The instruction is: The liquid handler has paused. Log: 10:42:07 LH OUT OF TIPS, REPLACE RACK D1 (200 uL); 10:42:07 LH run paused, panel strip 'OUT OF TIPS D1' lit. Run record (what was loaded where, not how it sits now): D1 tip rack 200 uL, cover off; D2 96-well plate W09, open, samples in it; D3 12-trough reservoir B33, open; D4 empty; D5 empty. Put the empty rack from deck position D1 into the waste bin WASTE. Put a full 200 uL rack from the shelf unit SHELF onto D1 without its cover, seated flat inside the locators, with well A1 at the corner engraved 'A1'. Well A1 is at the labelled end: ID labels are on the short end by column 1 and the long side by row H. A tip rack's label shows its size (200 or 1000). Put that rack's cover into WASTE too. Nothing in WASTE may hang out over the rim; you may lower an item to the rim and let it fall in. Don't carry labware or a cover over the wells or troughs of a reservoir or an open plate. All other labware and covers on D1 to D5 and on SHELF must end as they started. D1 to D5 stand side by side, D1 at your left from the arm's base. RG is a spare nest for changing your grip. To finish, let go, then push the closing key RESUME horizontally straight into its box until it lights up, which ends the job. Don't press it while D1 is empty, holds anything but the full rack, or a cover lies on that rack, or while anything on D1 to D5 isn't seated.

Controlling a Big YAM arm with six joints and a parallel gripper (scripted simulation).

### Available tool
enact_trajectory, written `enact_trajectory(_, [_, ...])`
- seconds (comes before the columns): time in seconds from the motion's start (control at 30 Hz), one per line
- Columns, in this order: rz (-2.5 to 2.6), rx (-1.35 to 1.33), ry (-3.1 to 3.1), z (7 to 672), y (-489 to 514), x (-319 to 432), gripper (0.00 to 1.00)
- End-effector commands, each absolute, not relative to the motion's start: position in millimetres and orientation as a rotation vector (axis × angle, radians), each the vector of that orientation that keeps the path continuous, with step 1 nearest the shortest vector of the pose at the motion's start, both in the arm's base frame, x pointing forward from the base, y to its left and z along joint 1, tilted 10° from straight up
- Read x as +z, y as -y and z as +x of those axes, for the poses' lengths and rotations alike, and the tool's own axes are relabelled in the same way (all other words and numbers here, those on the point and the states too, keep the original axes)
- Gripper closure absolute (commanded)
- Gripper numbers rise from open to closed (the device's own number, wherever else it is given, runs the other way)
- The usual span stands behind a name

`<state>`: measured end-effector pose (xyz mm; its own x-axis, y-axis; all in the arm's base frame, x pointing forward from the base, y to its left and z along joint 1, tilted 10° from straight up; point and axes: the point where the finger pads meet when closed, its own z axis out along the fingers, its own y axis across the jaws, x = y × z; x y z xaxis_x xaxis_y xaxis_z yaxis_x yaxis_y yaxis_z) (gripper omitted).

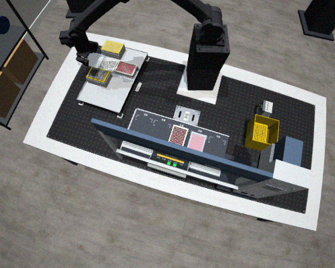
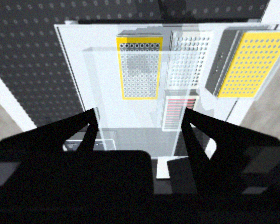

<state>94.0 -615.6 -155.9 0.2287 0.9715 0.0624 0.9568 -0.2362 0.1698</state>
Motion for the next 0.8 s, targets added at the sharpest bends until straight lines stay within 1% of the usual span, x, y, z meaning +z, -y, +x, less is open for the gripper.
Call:
enact_trajectory(0.0, [2.383,0.239,-1.89,90,617,-157,1.0])
enact_trajectory(0.73, [2.383,0.239,-1.89,90,617,-157,1.0])
enact_trajectory(0.77, [2.349,0.2,-1.876,98,621,-138,1.0])
